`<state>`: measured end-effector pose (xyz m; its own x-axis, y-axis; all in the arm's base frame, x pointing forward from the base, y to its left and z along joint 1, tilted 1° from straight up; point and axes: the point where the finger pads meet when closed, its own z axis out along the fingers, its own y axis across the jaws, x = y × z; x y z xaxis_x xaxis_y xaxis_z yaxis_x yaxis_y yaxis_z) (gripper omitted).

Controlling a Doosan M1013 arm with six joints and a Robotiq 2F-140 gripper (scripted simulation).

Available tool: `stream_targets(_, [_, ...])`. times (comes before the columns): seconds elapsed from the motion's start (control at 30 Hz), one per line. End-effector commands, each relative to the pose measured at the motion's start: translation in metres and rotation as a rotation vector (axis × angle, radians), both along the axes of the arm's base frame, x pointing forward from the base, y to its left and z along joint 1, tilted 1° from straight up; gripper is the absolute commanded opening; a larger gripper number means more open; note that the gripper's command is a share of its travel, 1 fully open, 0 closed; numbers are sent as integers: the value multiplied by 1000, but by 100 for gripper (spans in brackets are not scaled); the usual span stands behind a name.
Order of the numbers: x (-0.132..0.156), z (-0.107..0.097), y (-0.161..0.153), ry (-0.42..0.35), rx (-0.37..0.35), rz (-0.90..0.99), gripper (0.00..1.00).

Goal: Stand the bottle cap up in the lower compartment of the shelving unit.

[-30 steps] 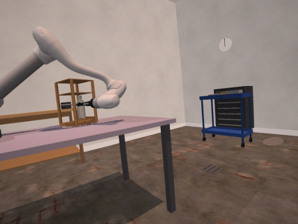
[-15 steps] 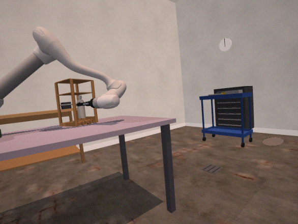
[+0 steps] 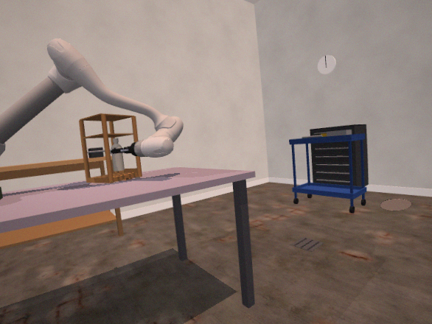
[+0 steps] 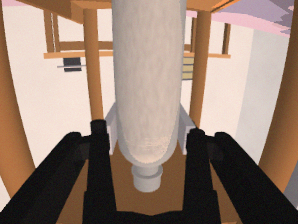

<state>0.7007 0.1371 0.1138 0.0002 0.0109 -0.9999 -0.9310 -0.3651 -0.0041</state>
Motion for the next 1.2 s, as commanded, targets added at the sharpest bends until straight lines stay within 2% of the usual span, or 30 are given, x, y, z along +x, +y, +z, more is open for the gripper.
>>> stream_targets(0.0, [0, -1, 0, 0, 0, 0, 0])
stream_targets(0.47, [0, -26, 0, 0, 0, 0, 0])
stream_targets(1.17, [0, -27, 0, 0, 0, 0, 0])
